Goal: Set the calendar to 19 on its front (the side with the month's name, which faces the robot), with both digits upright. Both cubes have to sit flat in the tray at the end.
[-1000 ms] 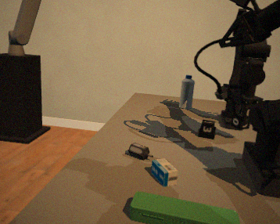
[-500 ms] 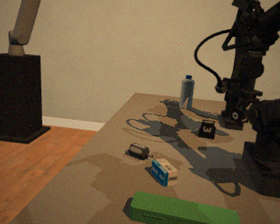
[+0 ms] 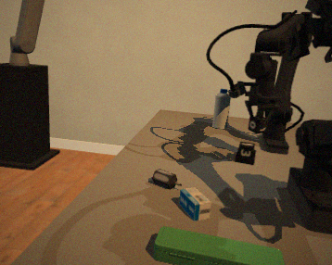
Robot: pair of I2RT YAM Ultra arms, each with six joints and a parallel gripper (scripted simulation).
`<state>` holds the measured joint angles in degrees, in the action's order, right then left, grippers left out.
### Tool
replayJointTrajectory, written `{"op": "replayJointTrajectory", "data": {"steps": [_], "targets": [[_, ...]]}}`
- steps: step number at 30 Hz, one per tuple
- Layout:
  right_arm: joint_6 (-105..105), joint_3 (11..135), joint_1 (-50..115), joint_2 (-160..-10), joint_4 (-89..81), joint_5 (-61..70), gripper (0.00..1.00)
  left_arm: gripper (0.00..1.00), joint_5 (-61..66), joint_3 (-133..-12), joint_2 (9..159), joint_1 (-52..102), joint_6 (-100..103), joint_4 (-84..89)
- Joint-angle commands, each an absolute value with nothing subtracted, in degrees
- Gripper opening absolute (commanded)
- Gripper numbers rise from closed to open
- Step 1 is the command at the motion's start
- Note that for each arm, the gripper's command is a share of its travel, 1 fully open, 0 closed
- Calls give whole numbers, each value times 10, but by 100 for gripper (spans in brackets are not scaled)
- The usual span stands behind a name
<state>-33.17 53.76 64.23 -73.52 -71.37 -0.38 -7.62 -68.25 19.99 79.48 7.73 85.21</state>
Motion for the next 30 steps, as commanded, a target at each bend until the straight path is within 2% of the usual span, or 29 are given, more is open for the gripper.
{"op": "replayJointTrajectory", "data": {"steps": [1, 13, 30], "targets": [[-262, 538, 605, -715, -725, -7, 40, 100, -23, -694, 188, 763, 30, 860], [-218, 560, 567, -746, -728, -12, 40, 100, -13, -695, 187, 743, 19, 861], [168, 531, 570, -722, -702, -10, 40, 100, -12, -689, 192, 742, 18, 854]]}}
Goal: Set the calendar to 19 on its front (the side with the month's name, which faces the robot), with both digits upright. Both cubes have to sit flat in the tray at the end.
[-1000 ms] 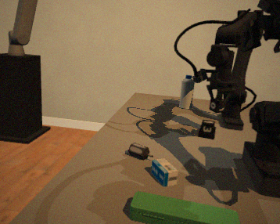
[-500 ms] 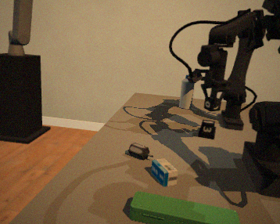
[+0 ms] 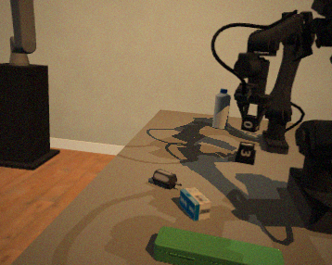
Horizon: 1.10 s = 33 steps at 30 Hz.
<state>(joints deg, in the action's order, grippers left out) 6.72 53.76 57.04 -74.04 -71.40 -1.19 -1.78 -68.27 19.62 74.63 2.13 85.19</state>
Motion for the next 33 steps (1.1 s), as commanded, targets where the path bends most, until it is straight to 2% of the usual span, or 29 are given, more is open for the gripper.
{"op": "replayJointTrajectory", "data": {"steps": [1, 8, 33], "targets": [[188, 530, 569, -721, -701, -8, 40, 100, -12, -689, 192, 742, 18, 854], [276, 529, 559, -716, -698, 1, 40, 100, -12, -689, 192, 742, 18, 854], [279, 460, 553, -738, -606, 6, 40, 100, -12, -689, 192, 742, 18, 854]]}}
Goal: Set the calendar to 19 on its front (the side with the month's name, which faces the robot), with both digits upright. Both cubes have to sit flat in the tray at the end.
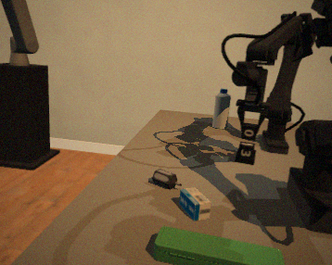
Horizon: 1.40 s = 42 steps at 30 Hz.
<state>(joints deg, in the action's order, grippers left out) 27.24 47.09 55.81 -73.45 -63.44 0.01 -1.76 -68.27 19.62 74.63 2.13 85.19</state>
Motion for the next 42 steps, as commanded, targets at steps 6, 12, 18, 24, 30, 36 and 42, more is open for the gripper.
{"op": "replayJointTrajectory", "data": {"steps": [6, 12, 18, 24, 30, 36, 42], "targets": [[279, 435, 553, -746, -578, 6, 40, 100, -12, -689, 192, 742, 18, 854], [279, 432, 553, -751, -572, 6, 40, 100, -12, -689, 192, 742, 18, 854], [273, 430, 553, -753, -569, 6, 40, 100, -12, -689, 192, 742, 18, 854], [254, 444, 577, -794, -538, 6, 40, 100, -12, -689, 192, 742, 18, 854], [254, 445, 576, -791, -537, 4, 40, 100, -12, -689, 192, 742, 18, 854], [254, 445, 576, -791, -538, 4, 40, 100, -12, -689, 192, 742, 18, 854], [255, 423, 573, -785, -524, 3, 40, 100, -12, -689, 192, 742, 18, 854]]}}
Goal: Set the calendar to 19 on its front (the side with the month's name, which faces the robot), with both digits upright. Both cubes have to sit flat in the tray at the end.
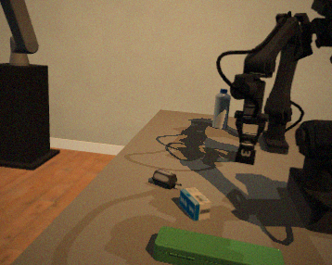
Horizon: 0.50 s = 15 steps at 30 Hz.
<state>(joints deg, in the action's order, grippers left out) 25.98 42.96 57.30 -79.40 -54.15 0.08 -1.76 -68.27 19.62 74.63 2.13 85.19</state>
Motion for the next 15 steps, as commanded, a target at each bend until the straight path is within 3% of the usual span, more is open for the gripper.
{"op": "replayJointTrajectory", "data": {"steps": [1, 15], "targets": [[254, 421, 575, -786, -519, 3, 40, 100, -12, -689, 192, 742, 18, 854], [251, 381, 579, -824, -463, 7, 40, 100, -12, -689, 192, 742, 18, 854]]}}
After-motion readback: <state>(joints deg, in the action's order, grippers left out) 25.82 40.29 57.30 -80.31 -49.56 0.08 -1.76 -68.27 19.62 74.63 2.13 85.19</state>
